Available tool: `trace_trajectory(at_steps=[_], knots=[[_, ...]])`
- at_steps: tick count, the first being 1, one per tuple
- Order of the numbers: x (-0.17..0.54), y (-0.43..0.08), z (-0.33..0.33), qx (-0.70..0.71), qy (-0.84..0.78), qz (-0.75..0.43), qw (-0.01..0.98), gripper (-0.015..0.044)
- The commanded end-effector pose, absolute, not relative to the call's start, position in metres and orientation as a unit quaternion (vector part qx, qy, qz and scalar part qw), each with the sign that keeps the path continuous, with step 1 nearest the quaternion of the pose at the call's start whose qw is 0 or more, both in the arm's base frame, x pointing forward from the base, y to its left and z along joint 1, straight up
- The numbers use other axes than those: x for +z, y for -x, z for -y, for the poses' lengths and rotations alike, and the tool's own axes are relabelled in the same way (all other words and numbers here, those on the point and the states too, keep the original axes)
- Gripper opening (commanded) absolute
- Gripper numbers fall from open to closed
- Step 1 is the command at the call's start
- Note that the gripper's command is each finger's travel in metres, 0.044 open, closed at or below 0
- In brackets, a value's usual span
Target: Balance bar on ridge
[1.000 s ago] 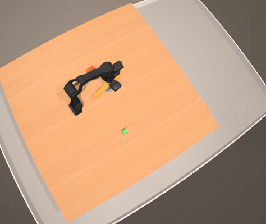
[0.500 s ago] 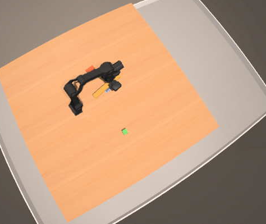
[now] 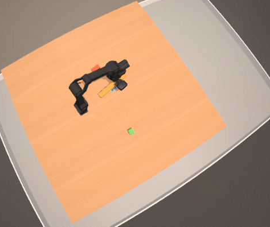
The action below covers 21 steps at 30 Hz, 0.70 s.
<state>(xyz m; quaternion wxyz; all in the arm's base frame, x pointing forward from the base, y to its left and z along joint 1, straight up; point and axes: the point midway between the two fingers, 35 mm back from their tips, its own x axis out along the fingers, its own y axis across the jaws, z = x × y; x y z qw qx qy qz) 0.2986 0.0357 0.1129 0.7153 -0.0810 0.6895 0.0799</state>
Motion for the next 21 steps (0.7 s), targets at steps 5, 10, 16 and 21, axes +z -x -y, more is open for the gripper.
trace_trajectory(at_steps=[5,10,16,21], knots=[[0.113,-0.299,-0.036,0.080,0.081,-0.690,0.715,0.0264],[0.113,-0.299,-0.036,0.080,0.081,-0.690,0.715,0.0395],[0.120,-0.300,-0.036,0.080,0.081,-0.690,0.715,0.0440],[0.175,-0.301,-0.036,0.080,0.081,-0.689,0.715,0.0440]])
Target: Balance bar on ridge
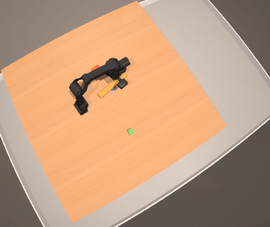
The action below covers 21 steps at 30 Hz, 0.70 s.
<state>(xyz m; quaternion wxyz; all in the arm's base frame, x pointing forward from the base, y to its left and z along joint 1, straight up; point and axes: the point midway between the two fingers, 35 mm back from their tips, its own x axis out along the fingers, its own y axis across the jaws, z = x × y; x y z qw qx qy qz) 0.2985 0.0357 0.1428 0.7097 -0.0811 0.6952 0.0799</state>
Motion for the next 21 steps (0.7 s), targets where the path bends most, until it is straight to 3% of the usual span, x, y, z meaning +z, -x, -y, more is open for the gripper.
trace_trajectory(at_steps=[1,5,21], knots=[[0.186,-0.300,-0.036,0.080,0.081,-0.689,0.715,0.0440],[0.213,-0.296,-0.035,0.080,0.081,-0.690,0.715,0.0440],[0.213,-0.296,-0.035,0.080,0.081,-0.690,0.715,0.0440]])
